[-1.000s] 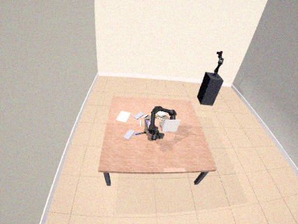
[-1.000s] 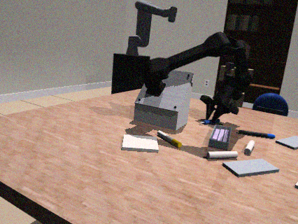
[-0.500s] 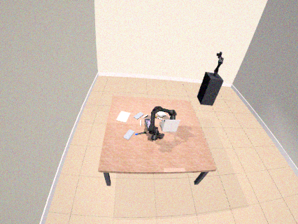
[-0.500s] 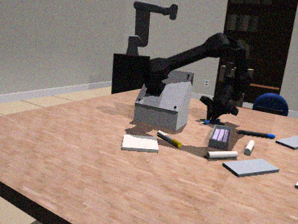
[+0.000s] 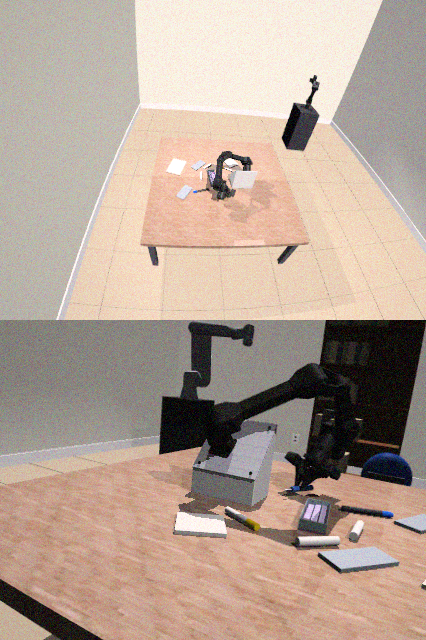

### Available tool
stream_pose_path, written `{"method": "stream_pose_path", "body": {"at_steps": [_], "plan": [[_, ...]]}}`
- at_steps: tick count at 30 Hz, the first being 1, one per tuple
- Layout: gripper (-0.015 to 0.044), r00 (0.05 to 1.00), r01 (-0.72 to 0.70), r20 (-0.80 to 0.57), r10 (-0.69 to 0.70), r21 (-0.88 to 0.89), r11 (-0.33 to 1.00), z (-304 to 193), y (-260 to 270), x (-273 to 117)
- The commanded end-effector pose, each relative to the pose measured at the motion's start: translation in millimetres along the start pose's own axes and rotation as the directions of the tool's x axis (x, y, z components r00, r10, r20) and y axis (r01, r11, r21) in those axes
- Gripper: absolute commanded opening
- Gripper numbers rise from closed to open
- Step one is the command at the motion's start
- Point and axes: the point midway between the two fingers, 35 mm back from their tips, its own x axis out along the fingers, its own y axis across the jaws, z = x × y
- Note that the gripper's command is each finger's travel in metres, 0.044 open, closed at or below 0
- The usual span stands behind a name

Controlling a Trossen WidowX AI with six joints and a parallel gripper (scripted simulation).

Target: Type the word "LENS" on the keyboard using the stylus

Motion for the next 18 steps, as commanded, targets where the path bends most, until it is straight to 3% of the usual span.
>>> {"method": "stream_pose_path", "body": {"at_steps": [1,10,18], "plan": [[0.0,1.0,-0.001,0.02,0.001,0.016,1.0,-12.0,-2.0,-26.6],[0.0,1.0,-0.003,0.029,0.002,0.011,1.0,-12.4,-2.2,-27.1],[0.0,0.984,-0.096,0.154,0.088,0.048,0.994,-13.4,-13.0,-26.0]]}}
